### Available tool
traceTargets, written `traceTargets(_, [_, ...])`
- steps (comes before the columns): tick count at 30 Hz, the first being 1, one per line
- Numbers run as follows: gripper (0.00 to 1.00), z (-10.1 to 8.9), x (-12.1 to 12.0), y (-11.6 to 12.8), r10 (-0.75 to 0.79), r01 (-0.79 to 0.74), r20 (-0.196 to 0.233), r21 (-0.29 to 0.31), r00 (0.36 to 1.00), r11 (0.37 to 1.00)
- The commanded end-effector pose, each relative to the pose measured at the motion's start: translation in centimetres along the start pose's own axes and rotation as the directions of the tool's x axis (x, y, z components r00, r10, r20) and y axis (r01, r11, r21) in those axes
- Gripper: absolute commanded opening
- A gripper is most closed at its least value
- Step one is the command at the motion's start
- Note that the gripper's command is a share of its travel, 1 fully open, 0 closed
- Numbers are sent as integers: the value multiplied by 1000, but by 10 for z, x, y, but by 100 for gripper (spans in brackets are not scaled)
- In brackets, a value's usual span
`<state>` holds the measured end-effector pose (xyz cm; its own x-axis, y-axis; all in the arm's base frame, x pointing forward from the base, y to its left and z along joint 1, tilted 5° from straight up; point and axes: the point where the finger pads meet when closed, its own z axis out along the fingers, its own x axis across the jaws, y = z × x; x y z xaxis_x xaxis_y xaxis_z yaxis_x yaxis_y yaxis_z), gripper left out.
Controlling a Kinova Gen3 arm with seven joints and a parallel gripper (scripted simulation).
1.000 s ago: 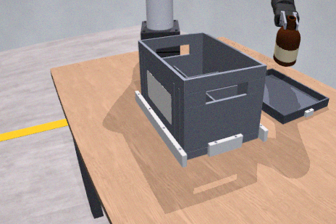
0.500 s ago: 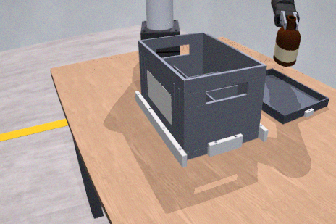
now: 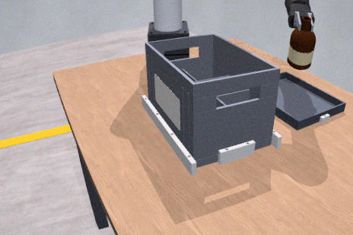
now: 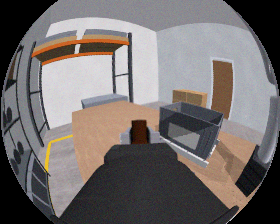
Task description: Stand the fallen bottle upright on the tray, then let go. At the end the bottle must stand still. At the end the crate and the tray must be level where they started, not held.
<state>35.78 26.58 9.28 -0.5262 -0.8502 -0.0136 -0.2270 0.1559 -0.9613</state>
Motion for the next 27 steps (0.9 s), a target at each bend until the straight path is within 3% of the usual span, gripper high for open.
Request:
traceTargets(1, [0,0,-1,-1,7,-7,6,5,1000,1000])
traceTargets(27, [0,11,15,-5,11,-11,5,6,1000,1000])
